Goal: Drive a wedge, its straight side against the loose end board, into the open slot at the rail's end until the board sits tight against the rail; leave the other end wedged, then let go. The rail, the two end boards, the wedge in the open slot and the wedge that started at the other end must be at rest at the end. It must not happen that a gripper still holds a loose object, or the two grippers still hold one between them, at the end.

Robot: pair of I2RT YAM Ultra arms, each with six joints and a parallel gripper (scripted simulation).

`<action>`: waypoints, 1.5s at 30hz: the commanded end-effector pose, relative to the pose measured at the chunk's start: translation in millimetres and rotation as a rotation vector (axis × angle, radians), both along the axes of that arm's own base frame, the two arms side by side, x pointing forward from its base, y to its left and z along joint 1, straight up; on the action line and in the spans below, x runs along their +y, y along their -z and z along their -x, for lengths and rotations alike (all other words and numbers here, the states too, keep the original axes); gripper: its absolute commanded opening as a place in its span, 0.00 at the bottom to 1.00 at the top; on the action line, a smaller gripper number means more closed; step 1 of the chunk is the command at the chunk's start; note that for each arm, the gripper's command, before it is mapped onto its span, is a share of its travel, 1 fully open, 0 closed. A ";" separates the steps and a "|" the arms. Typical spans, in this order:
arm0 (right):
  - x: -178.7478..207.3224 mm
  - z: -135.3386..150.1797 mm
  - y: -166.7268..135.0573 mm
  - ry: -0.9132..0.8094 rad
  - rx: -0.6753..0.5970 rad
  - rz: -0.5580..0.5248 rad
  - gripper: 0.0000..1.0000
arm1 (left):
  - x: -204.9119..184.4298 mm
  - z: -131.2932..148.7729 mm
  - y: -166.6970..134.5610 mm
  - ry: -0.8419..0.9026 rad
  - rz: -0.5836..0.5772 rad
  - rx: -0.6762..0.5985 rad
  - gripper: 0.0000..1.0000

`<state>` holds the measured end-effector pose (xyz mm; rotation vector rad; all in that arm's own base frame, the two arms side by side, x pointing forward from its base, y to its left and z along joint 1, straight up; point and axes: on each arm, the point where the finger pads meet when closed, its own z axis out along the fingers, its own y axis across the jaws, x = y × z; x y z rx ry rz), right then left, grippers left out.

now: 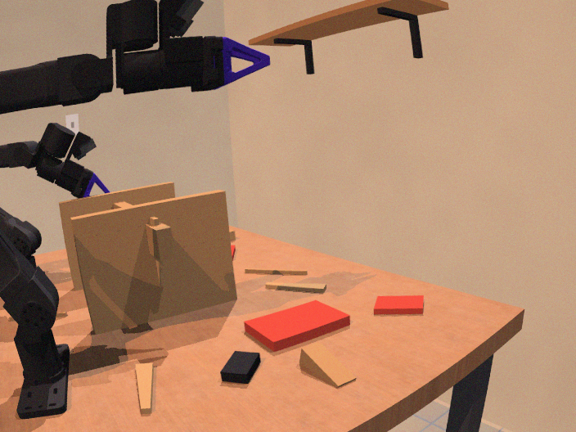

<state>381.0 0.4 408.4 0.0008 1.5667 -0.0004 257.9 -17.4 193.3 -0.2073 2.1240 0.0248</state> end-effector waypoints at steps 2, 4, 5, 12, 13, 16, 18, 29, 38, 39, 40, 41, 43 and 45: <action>2.0 -1.5 -7.5 -0.003 -0.023 -0.006 0.20 | -1.8 11.2 -20.7 0.001 0.016 -0.036 0.00; 2.0 -1.5 -7.5 -0.003 -0.023 -0.006 0.20 | -1.8 11.2 -20.7 0.001 0.016 -0.036 0.00; 2.0 -1.5 -7.5 -0.003 -0.023 -0.006 0.20 | -1.9 14.2 -22.1 0.000 0.016 -0.036 0.00; 2.0 -1.5 -7.5 -0.003 -0.023 -0.006 0.20 | -3.6 29.3 -33.0 0.002 0.022 -0.042 0.00; 2.0 -1.5 -7.5 -0.003 -0.023 -0.006 0.20 | -3.8 32.2 -34.6 0.002 0.023 -0.042 0.00; 2.0 -1.5 -7.5 -0.003 -0.023 -0.006 0.20 | -4.1 38.4 -38.3 0.001 0.024 -0.042 0.00; 2.0 -1.5 -7.5 -0.003 -0.023 -0.006 0.20 | -4.3 44.5 -41.8 0.001 0.025 -0.042 0.00; 2.0 -1.5 -7.5 -0.003 -0.023 -0.006 0.20 | -5.7 61.1 -51.2 0.001 0.025 -0.038 0.00; 2.0 -1.5 -7.5 -0.003 -0.023 -0.006 0.20 | -9.7 65.3 -49.9 -0.003 -0.011 -0.004 0.00; 2.0 -1.5 -7.5 -0.003 -0.023 -0.006 0.20 | -8.7 66.2 -51.1 -0.003 -0.003 -0.011 0.00; 2.0 -1.5 -7.5 -0.003 -0.023 -0.006 0.20 | -9.8 65.2 -51.2 -0.004 -0.009 -0.006 0.00; 2.0 -1.5 -7.5 -0.003 -0.023 -0.006 0.20 | -8.7 66.1 -51.4 -0.004 -0.003 -0.011 0.00; 2.0 -1.5 -7.5 -0.003 -0.023 -0.006 0.20 | -7.6 66.7 -54.5 -0.006 0.007 -0.020 0.00; 2.0 -1.5 -7.5 -0.003 -0.023 -0.006 0.20 | -8.0 66.5 -54.9 -0.005 0.006 -0.020 0.00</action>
